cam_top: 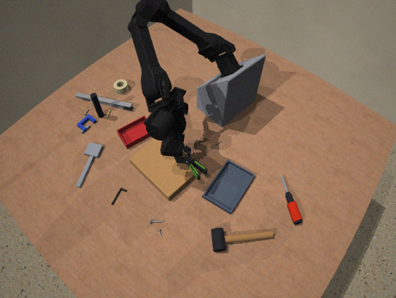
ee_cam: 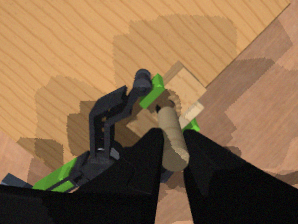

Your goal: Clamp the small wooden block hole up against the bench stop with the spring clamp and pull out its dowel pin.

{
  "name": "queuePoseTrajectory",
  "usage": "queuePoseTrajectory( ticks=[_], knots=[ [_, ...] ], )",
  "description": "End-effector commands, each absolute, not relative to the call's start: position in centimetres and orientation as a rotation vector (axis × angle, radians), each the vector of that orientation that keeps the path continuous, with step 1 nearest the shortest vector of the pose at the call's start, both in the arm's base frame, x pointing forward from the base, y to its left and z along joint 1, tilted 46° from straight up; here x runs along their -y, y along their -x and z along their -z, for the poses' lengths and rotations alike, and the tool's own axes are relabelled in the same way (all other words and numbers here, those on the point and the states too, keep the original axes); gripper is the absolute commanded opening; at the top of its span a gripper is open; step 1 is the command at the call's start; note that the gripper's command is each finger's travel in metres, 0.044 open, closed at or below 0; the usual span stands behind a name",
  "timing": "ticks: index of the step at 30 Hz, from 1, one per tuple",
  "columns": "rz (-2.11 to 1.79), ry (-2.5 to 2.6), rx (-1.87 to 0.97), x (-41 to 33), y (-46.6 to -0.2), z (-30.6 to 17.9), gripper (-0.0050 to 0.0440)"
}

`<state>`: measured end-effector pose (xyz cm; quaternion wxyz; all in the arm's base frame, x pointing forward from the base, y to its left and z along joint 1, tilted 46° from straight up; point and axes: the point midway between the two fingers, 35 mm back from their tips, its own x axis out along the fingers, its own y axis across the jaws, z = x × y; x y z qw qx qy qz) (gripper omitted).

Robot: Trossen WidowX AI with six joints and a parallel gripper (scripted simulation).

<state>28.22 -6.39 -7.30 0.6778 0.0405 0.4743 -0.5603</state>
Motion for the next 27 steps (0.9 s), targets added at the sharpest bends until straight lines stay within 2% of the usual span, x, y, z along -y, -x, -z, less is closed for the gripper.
queuePoseTrajectory(
  ticks=[1,27],
  knots=[
    [1.259,-0.091,-1.066,6.4,-28.2,7.3,0.0],
    [1.32,-0.191,-0.993,7.8,-29.0,4.7,0.0]
  ],
)
